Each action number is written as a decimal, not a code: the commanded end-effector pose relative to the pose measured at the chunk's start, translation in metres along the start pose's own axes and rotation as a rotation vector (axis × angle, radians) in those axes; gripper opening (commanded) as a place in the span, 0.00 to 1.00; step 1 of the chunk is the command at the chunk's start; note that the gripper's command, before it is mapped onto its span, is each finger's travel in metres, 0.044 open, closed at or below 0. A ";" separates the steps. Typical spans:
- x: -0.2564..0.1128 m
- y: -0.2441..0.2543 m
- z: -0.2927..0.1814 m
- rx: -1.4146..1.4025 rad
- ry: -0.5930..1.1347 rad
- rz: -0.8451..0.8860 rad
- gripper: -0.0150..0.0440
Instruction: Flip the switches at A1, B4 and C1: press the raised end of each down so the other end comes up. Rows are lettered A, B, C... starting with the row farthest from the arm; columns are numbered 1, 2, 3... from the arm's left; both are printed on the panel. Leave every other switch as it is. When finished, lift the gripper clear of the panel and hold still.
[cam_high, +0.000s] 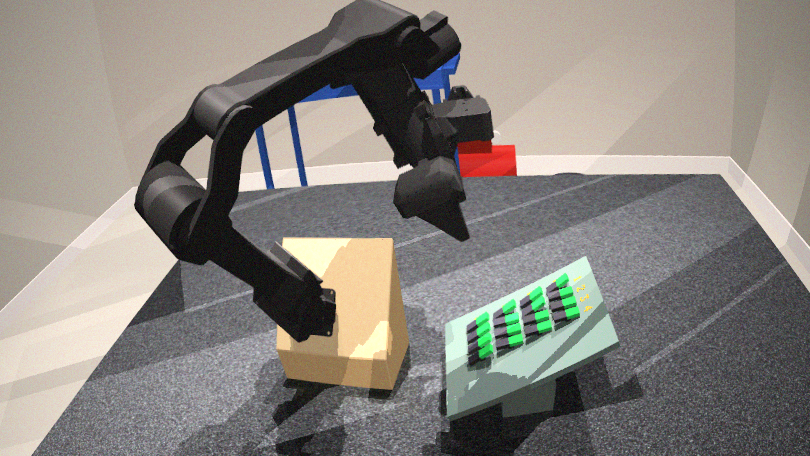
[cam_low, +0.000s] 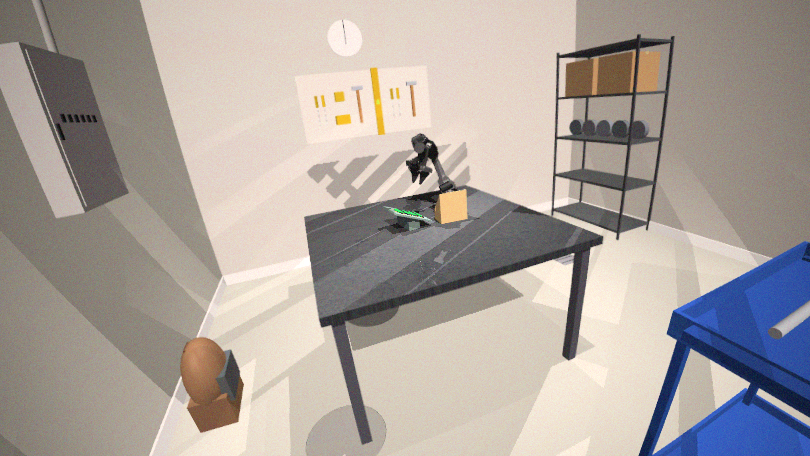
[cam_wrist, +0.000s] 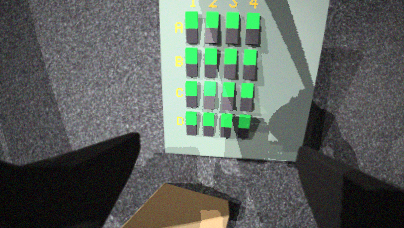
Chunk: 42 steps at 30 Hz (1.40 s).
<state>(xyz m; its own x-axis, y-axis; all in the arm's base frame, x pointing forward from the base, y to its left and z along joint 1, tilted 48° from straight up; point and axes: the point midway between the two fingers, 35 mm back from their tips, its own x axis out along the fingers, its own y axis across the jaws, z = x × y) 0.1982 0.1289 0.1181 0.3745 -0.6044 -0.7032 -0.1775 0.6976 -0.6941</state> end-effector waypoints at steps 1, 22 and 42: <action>0.002 0.002 0.002 -0.001 -0.001 0.000 0.89; 0.132 0.035 0.072 -0.027 -0.007 -0.034 0.25; 0.152 0.034 0.073 -0.027 -0.007 -0.035 0.25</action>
<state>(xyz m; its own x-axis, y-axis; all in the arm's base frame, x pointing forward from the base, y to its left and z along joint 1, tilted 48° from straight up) 0.3156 0.0945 0.0035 0.3921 -0.6170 -0.6823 -0.1811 0.6754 -0.7149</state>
